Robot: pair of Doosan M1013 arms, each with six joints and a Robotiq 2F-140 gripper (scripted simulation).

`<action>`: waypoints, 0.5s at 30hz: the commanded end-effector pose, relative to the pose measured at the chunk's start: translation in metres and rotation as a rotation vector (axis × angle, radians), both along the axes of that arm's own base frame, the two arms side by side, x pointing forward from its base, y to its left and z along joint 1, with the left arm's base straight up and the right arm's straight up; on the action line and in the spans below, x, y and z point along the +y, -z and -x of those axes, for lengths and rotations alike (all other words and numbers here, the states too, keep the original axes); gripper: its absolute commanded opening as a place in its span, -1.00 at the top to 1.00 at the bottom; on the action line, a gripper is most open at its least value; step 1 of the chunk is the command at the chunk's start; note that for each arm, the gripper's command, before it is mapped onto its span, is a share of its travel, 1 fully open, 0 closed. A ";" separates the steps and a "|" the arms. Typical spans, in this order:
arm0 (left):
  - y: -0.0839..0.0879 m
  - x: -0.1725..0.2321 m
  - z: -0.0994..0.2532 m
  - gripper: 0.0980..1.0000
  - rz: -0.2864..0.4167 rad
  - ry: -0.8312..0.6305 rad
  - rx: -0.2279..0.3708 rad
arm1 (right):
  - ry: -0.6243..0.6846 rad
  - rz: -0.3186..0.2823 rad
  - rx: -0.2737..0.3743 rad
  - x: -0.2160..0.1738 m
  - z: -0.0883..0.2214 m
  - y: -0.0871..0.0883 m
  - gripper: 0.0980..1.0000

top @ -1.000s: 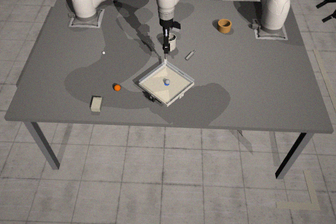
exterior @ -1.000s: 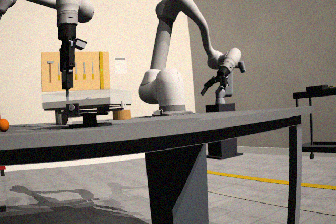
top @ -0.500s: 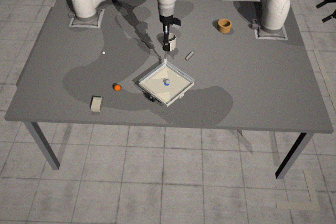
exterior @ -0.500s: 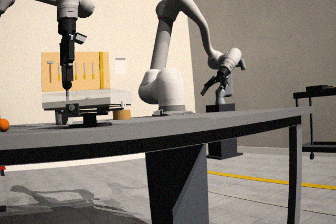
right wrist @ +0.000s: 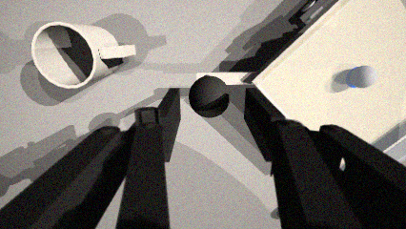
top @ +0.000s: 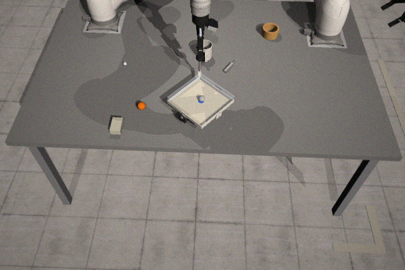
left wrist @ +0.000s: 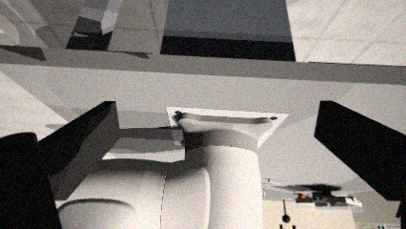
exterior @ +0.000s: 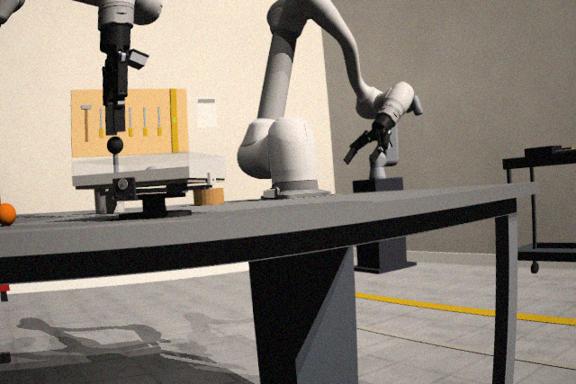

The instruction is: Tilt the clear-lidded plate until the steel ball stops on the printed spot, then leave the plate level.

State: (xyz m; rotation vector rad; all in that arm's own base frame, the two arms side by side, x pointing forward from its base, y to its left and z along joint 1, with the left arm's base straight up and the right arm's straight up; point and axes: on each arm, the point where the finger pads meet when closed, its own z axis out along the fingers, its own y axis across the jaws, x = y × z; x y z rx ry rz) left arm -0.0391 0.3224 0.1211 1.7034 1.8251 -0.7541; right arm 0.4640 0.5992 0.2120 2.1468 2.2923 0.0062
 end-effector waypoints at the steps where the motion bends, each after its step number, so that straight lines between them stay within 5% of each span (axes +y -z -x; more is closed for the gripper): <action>1: 0.000 -0.002 0.001 -1.00 -0.003 -0.003 -0.007 | 0.000 0.001 0.005 -0.001 0.003 -0.004 0.28; 9: 0.000 -0.002 0.001 -1.00 -0.003 -0.003 -0.007 | 0.000 0.001 0.005 -0.001 0.003 -0.005 0.28; 10: 0.000 -0.002 0.001 -1.00 -0.003 -0.003 -0.007 | 0.000 0.001 0.005 -0.001 0.003 -0.005 -1.00; 15: 0.000 -0.002 0.001 -1.00 -0.003 -0.003 -0.007 | 0.000 0.001 0.005 0.000 0.003 -0.005 -1.00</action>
